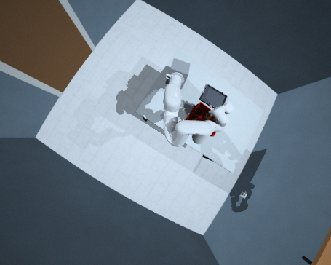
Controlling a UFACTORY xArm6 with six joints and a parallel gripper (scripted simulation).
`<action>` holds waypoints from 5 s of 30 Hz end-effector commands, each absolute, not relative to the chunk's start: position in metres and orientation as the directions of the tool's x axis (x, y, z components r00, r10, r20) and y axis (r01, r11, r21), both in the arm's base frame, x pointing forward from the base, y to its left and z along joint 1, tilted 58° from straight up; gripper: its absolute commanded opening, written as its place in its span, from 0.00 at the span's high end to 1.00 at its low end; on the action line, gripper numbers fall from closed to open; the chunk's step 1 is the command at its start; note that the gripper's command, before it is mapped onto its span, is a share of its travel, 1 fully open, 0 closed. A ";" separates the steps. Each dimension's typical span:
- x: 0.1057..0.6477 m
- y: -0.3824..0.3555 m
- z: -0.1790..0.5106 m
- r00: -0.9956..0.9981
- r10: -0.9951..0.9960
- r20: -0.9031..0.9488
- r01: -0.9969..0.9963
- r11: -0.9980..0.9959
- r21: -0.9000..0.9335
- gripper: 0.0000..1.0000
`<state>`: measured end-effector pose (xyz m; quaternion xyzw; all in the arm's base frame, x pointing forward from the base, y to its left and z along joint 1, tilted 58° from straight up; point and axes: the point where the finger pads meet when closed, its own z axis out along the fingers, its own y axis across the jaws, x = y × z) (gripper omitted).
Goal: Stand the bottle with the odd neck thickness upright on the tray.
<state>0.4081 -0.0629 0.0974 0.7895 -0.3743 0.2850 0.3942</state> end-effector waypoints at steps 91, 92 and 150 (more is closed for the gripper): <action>0.415 -0.089 0.081 0.556 -0.366 0.746 -0.816 -0.411 0.407 0.35; 0.415 -0.090 0.080 0.557 -0.366 0.746 -0.816 -0.411 0.407 0.35; 0.417 -0.097 0.075 0.557 -0.366 0.746 -0.816 -0.411 0.407 1.00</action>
